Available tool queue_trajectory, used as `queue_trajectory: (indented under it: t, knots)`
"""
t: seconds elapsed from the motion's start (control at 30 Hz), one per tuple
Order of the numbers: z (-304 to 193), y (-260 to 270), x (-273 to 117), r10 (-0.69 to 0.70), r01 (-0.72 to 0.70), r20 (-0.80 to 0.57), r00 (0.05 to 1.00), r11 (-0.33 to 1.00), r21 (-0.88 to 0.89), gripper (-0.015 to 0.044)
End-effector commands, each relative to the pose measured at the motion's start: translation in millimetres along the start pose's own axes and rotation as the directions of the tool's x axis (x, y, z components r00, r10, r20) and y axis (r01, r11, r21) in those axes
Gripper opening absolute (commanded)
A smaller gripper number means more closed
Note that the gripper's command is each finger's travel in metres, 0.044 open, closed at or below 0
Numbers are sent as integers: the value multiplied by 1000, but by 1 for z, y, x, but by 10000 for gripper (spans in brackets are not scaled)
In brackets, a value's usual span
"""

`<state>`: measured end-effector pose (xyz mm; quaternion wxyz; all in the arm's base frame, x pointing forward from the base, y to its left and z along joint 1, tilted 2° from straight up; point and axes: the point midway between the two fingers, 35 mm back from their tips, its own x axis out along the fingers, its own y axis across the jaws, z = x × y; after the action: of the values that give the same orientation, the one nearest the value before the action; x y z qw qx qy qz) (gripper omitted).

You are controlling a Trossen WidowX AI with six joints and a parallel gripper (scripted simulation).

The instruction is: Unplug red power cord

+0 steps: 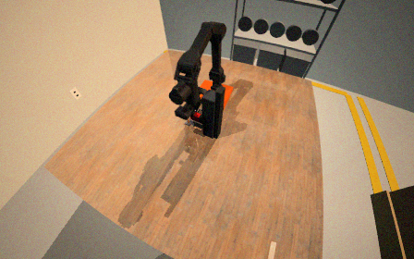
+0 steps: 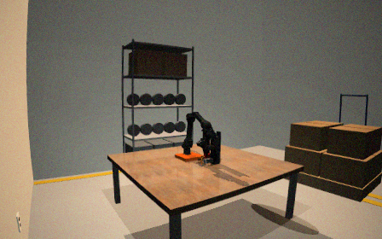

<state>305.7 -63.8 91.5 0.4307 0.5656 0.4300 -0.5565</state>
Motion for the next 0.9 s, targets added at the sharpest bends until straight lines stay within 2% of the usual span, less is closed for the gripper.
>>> queue_trajectory:
  t: [0.0, 0.87]
  knots:
    - [3, 1, 0, 2, -2, 0, 1000, 1000, -1, 0]
    - [45, 1, 0, 1, -1, 2, 1000, 1000, 2, 0]
